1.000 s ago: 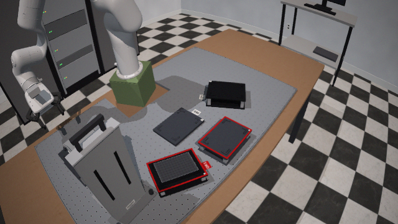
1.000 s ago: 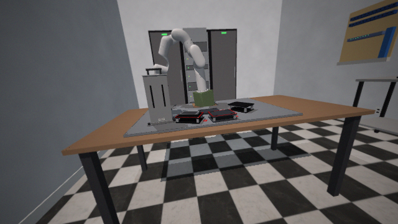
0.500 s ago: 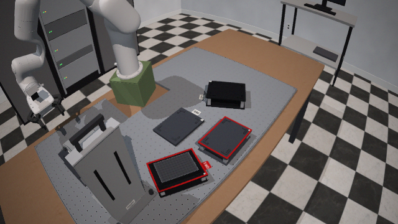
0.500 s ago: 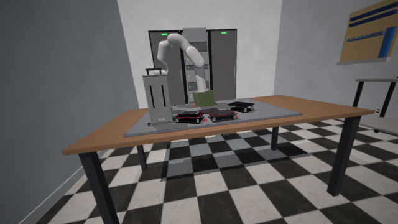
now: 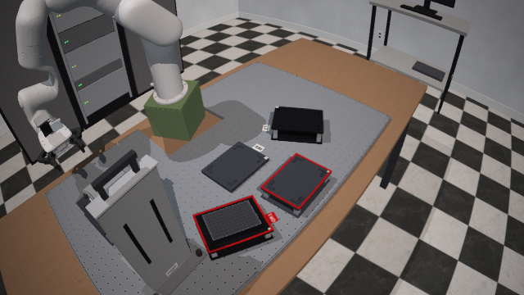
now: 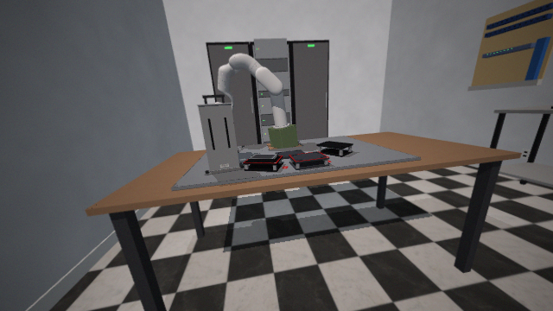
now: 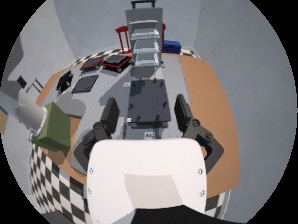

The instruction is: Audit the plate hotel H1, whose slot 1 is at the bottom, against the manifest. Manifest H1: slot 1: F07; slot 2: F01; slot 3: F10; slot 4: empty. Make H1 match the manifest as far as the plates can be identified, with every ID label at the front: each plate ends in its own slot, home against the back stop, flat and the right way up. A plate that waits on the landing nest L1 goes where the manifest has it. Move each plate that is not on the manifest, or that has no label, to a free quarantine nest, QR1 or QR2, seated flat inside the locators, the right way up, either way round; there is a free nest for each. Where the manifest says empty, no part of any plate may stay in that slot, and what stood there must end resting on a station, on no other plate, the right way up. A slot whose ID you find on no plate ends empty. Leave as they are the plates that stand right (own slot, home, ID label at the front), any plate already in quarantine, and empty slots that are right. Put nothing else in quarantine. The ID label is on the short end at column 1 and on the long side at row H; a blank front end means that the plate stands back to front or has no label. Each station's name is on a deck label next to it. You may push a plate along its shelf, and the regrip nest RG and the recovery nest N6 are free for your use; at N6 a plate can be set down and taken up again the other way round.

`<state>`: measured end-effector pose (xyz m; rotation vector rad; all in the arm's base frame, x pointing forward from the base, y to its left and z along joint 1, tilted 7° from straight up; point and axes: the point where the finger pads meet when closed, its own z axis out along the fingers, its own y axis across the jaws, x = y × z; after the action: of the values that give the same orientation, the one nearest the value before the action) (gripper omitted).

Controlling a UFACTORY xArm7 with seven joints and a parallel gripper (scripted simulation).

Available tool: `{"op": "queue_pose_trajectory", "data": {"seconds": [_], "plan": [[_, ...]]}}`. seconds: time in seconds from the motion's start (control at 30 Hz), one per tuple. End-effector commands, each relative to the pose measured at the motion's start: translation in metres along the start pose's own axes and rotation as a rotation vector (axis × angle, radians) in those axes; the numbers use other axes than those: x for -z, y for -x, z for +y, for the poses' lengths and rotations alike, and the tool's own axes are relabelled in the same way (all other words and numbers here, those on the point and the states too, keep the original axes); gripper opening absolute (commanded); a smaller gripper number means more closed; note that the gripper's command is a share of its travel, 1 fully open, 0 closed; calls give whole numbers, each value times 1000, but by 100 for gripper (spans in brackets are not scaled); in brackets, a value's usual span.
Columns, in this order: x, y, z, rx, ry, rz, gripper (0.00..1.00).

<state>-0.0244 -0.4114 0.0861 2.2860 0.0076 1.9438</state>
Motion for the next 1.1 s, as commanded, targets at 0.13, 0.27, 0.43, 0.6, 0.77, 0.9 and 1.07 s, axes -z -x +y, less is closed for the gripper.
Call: {"op": "queue_pose_trajectory", "data": {"seconds": [0.13,0.27,0.43,0.6,0.77,0.9,1.07], "plan": [[1,-1,1,2,-1,126,100],[1,-1,1,2,-2,160,100],[1,-1,1,2,-2,197,100],[1,-1,1,2,-2,197,100],[-9,-9,1,2,-2,197,100],[-13,-13,1,2,-2,197,100],[-23,-22,1,2,-2,197,100]]}}
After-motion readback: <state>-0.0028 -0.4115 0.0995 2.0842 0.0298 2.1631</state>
